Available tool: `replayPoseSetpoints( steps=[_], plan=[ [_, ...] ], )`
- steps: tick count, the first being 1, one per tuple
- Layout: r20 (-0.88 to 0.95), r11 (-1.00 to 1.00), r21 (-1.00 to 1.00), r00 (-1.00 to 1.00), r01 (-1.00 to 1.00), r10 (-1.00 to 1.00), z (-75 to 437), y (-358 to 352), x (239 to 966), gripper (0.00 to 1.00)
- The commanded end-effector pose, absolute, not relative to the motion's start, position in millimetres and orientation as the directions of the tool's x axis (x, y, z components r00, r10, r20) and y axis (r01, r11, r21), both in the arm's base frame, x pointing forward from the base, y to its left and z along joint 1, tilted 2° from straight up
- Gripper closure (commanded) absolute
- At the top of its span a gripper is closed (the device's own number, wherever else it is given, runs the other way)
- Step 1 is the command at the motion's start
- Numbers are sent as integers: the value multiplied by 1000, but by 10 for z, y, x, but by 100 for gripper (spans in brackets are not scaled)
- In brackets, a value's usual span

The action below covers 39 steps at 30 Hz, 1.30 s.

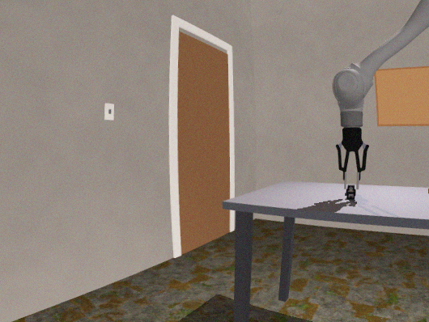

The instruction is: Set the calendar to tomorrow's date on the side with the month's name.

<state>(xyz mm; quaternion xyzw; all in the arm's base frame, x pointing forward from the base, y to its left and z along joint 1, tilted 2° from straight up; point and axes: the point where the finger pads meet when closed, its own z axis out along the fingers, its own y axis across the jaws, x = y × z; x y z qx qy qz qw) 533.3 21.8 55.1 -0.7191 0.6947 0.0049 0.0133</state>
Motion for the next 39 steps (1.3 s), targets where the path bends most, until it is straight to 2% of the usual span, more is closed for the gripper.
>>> replayPoseSetpoints(
  steps=[1, 39],
  plan=[
    [-26, -34, -12, 35, -999, -999, 551, 218, 5333, 72],
    [-26, -34, -12, 35, -999, -999, 269, 225, 5336, 72]
  ],
)
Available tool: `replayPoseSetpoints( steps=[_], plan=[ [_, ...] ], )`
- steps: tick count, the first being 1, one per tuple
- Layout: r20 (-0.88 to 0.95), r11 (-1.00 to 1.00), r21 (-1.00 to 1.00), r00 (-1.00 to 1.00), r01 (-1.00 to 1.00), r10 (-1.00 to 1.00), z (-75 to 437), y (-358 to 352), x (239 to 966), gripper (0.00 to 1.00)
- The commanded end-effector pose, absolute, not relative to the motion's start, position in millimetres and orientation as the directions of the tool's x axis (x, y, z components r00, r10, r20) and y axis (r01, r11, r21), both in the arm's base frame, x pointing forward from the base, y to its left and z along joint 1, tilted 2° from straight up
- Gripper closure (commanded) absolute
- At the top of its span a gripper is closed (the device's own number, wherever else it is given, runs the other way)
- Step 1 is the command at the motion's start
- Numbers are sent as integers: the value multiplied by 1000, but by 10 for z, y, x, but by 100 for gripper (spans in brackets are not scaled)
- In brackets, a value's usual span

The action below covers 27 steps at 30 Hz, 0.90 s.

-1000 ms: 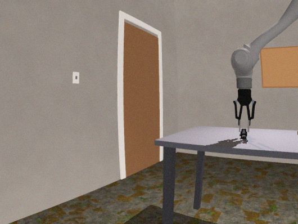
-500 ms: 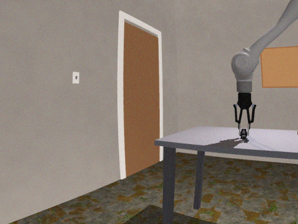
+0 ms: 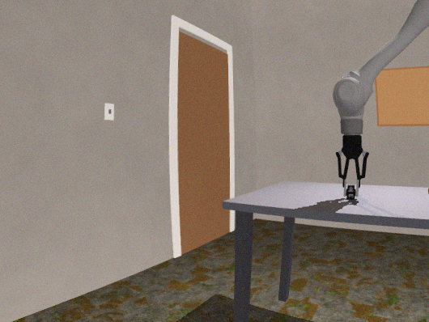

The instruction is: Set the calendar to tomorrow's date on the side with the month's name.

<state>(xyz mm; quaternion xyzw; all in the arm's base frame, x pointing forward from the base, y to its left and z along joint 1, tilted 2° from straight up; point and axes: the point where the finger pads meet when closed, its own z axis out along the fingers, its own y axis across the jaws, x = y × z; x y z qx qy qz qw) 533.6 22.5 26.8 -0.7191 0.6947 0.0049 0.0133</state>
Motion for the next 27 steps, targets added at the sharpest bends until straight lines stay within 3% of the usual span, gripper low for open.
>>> replayPoseSetpoints(
  steps=[1, 27],
  plan=[
    [-26, -34, -12, 35, -999, -999, 269, 225, 5336, 72],
    [-26, -34, -12, 35, -999, -999, 269, 225, 5336, 72]
  ],
)
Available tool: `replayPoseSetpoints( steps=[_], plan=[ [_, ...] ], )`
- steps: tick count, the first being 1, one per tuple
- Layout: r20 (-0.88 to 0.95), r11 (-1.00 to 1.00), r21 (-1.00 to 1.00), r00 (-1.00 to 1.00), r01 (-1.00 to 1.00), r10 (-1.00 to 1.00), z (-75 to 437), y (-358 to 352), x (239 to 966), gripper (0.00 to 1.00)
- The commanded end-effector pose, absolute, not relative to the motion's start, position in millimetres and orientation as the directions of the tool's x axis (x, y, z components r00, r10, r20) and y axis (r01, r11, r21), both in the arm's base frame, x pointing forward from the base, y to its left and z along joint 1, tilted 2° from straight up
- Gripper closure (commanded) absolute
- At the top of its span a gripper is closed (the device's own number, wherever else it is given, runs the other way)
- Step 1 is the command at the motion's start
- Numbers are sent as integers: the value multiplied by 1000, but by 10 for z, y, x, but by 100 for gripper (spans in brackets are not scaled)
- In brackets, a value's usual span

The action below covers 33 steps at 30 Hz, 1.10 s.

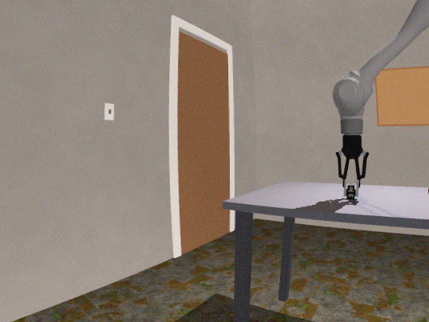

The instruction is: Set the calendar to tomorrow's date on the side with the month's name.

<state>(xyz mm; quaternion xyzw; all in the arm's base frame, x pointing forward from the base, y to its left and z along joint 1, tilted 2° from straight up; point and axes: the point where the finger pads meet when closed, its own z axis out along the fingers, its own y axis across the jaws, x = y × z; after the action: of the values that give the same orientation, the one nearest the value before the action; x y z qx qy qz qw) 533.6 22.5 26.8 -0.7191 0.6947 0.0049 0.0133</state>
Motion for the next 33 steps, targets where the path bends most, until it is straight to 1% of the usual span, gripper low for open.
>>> replayPoseSetpoints(
  steps=[1, 2, 33],
  plan=[
    [-26, -34, -12, 35, -999, -999, 269, 225, 5336, 72],
    [-26, -34, -12, 35, -999, -999, 269, 225, 5336, 84],
    [-26, -34, -12, 35, -999, -999, 269, 225, 5336, 84]
  ],
)
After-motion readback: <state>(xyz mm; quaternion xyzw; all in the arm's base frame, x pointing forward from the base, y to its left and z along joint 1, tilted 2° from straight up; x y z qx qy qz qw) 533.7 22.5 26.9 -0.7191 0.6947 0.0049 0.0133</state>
